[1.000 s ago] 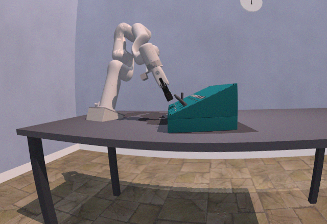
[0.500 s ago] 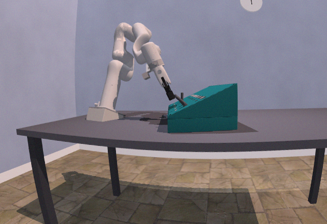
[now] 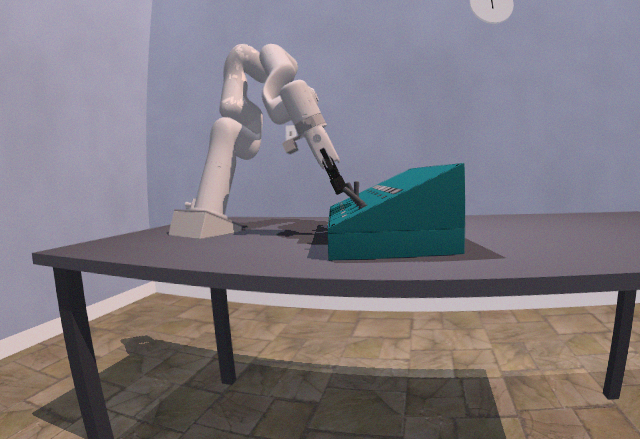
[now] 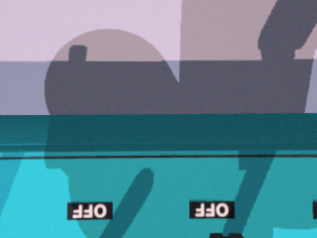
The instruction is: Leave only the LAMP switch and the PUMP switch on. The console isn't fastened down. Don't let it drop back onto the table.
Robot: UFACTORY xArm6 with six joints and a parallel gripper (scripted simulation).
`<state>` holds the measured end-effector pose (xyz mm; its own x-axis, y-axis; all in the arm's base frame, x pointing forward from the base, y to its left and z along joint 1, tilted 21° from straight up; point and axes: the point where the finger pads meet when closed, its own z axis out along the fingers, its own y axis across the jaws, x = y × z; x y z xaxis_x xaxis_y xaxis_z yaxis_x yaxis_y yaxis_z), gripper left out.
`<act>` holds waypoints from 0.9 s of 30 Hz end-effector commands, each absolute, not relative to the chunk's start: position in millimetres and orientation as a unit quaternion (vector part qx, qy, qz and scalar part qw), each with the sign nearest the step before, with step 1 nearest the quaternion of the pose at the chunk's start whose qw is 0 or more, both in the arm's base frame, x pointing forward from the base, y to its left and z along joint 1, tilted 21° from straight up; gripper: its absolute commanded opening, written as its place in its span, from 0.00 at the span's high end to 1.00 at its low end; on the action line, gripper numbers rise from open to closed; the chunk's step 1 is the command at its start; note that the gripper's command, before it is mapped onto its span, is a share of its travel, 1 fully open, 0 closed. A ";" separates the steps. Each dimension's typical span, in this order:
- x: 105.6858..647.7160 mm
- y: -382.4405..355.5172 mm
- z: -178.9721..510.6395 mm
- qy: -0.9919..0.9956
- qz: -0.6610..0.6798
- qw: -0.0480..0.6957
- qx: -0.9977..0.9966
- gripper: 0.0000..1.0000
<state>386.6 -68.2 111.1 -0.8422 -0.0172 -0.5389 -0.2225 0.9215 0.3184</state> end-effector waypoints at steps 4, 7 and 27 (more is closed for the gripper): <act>392.1 -68.7 114.7 0.941 0.187 0.274 -0.063 1.00; 392.5 -68.7 115.0 0.941 0.187 0.274 -0.063 1.00; 395.6 -68.6 116.9 0.941 0.187 0.274 -0.063 1.00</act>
